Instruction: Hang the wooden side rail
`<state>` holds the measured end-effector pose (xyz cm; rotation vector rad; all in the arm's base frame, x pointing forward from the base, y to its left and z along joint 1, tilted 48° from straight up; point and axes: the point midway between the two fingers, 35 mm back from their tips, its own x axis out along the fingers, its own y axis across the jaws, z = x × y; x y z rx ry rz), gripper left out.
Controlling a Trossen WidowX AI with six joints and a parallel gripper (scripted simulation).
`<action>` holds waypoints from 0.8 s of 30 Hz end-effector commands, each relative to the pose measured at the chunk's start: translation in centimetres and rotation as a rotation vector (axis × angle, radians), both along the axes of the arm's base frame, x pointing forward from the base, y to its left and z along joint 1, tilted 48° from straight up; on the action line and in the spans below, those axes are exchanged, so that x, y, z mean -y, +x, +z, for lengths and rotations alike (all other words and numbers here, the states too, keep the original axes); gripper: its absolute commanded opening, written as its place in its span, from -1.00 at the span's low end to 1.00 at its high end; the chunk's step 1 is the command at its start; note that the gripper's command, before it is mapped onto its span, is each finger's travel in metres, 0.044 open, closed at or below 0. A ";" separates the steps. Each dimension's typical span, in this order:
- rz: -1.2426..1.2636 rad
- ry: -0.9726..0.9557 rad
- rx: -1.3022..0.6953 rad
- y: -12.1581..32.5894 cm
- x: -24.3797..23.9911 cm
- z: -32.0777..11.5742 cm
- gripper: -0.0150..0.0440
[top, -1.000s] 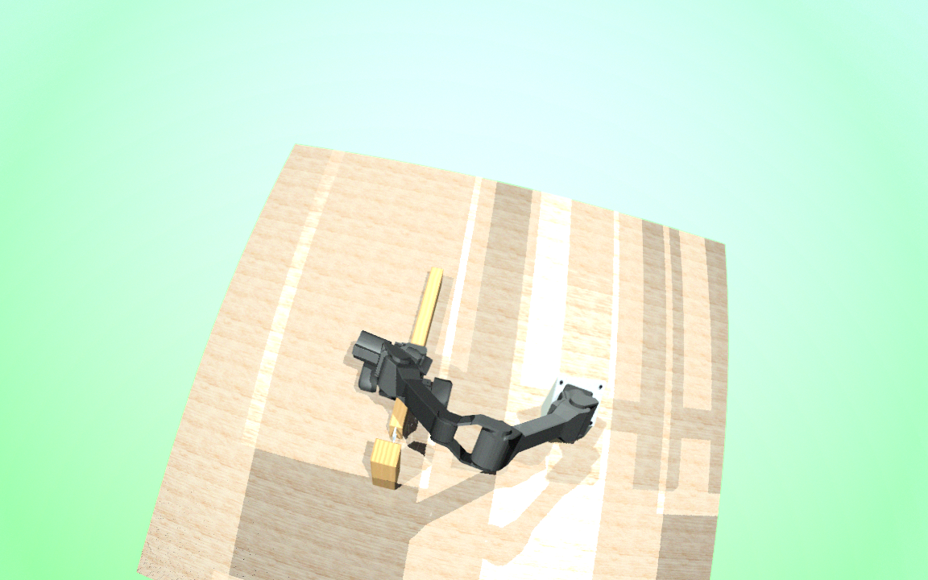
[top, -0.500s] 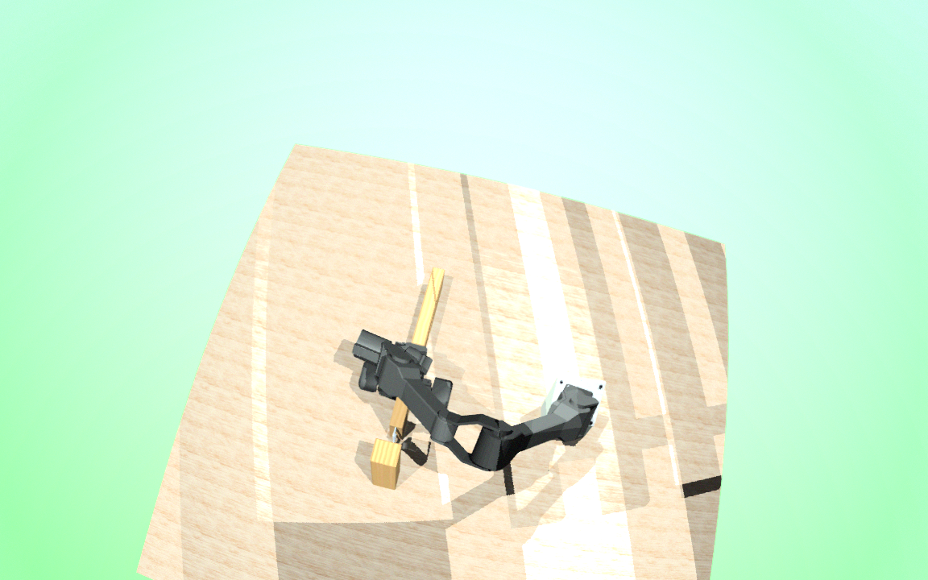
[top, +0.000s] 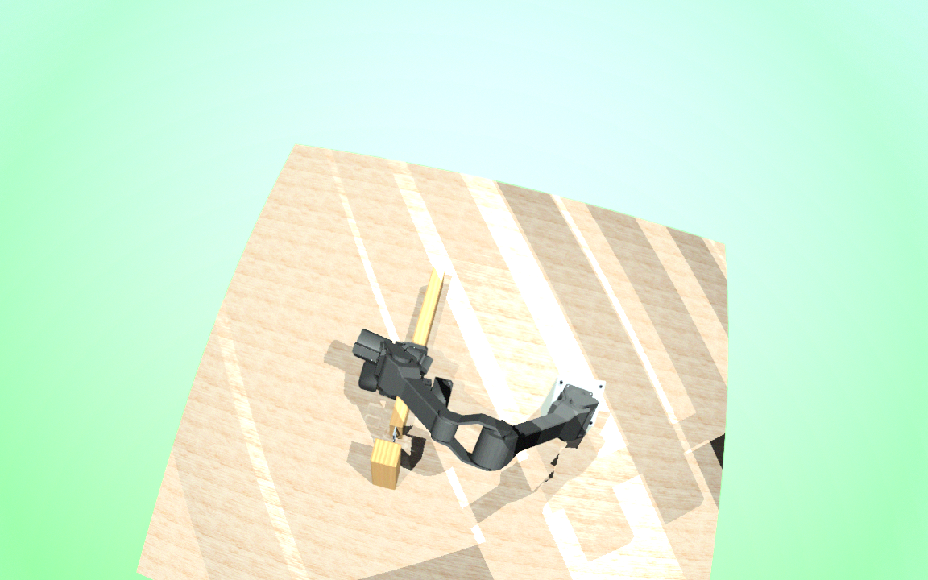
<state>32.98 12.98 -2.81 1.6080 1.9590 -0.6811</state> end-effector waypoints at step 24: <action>-0.008 -0.005 0.006 0.3 0.7 0.4 -0.49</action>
